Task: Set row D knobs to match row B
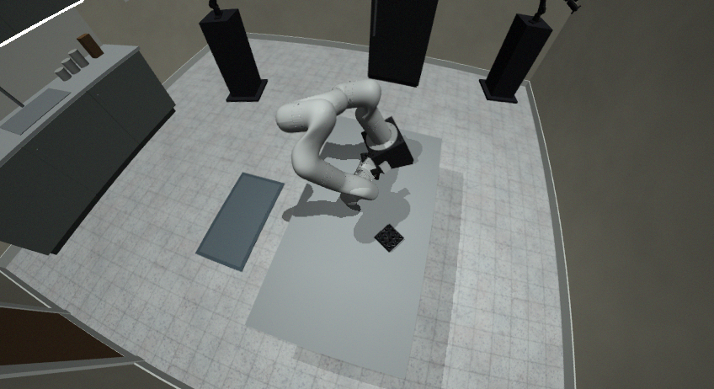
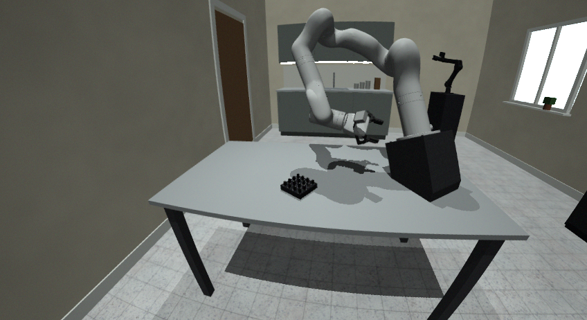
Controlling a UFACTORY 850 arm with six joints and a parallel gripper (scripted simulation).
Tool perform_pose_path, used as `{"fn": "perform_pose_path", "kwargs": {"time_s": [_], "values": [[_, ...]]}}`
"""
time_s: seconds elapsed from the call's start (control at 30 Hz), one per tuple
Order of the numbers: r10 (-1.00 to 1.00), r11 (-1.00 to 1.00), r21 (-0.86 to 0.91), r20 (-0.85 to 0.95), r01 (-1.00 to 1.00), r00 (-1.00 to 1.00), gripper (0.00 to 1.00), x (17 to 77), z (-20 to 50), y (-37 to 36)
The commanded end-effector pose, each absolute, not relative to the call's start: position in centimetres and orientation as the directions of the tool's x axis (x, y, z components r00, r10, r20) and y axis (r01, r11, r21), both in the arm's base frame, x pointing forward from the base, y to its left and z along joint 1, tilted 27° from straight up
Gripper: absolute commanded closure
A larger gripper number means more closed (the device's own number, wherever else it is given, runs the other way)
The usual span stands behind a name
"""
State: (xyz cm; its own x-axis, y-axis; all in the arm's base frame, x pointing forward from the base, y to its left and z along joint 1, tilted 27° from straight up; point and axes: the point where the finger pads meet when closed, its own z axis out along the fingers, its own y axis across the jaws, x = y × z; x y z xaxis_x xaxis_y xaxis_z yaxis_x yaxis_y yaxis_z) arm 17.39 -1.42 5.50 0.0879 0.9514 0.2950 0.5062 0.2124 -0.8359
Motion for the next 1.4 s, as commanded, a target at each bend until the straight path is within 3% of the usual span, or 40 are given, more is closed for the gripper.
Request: {"fn": "perform_pose_path", "kwargs": {"time_s": [0.0,0.3,0.67,1.0,1.37], "values": [[0.951,0.213,-0.836,0.295,0.506,0.088,0.00,17.4,5.5,-1.4],[0.960,0.178,-0.836,0.264,0.519,0.095,0.00,18.2,5.5,-1.5],[0.982,-0.060,-0.800,0.059,0.597,0.177,0.00,23.8,5.3,-2.2],[0.903,-0.412,-0.629,-0.188,0.659,0.386,0.00,32.7,6.7,-2.8],[0.725,-0.685,-0.398,-0.292,0.610,0.624,0.00,41.1,9.7,-2.7]]}}
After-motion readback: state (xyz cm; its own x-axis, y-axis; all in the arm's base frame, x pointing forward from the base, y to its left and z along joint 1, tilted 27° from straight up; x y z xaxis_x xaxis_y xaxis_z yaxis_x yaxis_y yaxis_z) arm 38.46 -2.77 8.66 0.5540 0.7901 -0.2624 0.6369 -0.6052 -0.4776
